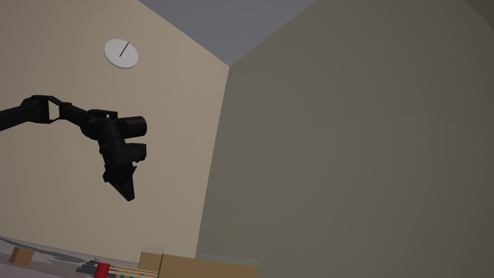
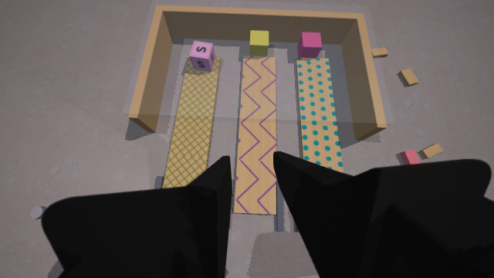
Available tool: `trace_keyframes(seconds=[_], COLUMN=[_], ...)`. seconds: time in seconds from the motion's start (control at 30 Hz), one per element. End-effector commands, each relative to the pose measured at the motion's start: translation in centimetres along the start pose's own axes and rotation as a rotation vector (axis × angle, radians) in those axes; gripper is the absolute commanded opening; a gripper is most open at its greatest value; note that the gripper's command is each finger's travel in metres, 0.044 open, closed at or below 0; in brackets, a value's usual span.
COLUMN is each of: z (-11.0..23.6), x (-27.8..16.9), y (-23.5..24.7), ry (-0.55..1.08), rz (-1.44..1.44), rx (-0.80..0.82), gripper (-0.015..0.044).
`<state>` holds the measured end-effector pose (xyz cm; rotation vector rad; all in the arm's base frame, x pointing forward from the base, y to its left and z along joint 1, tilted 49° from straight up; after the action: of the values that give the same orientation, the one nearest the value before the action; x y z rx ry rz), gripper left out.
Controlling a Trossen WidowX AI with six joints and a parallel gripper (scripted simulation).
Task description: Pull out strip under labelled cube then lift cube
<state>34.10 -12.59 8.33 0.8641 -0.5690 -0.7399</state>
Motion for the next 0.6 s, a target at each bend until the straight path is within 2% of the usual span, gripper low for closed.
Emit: trace_keyframes(seconds=[0.0,0.07,0.43,0.57], z=[-2.9,-4.1,-9.2,-9.4], x=[0.5,0.6,-1.7,-2.0], y=[1.8,2.7,8.4,8.8], ry=[0.155,0.223,0.589,0.611], rz=[-0.037,-0.055,-0.139,-0.143], rx=[-0.058,-0.082,-0.236,-0.247], gripper=[0.0032,0.0000,0.0000,0.0000])
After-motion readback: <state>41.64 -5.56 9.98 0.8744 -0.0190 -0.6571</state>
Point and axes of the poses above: the point midway between the two fingers, 35 mm back from their tips, its own z axis back along the fingers, its own y axis across the jaws, x = y × z, the point moved 4 cm from there along z, back along the fingers, and after that the axes turned 15 degrees about -z, right-handed, at the moved point
